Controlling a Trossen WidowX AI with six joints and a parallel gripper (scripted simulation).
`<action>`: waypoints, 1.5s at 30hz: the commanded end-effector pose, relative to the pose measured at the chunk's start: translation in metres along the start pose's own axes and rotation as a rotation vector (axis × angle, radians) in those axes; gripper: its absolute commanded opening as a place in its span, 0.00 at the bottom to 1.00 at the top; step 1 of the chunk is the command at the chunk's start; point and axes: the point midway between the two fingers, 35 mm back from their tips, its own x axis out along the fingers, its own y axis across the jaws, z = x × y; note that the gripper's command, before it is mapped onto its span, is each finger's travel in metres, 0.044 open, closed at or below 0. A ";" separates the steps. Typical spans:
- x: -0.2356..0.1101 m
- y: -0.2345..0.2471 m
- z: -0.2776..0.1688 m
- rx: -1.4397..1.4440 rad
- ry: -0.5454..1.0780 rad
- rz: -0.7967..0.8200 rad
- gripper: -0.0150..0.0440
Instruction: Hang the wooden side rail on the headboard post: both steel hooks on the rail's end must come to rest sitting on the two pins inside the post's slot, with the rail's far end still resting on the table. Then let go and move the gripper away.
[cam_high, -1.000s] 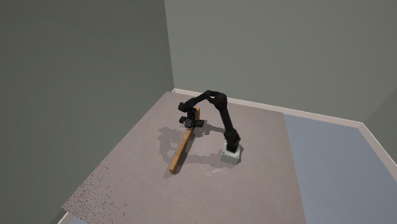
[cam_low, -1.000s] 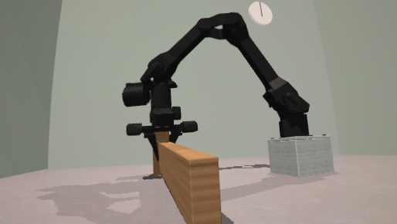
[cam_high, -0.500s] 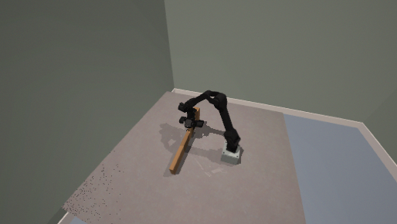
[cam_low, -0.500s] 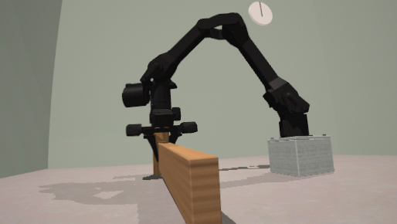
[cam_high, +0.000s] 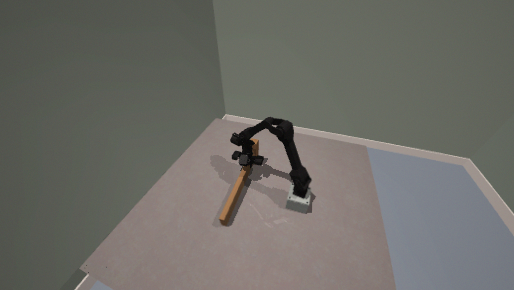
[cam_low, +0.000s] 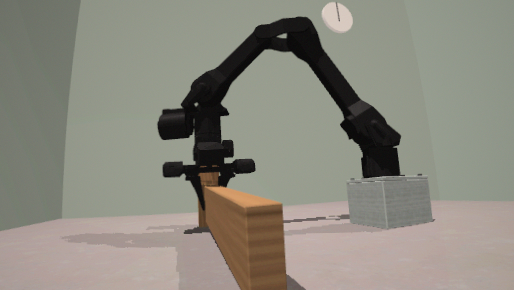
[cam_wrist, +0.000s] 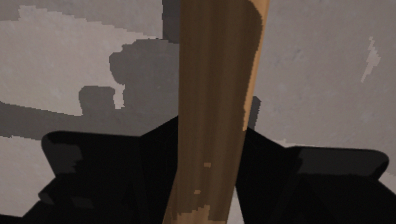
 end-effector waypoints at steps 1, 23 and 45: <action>-0.003 -0.002 -0.001 0.004 0.008 -0.014 0.25; 0.001 -0.002 -0.002 0.004 0.008 -0.014 0.25; 0.004 -0.003 -0.002 0.004 0.008 -0.014 0.25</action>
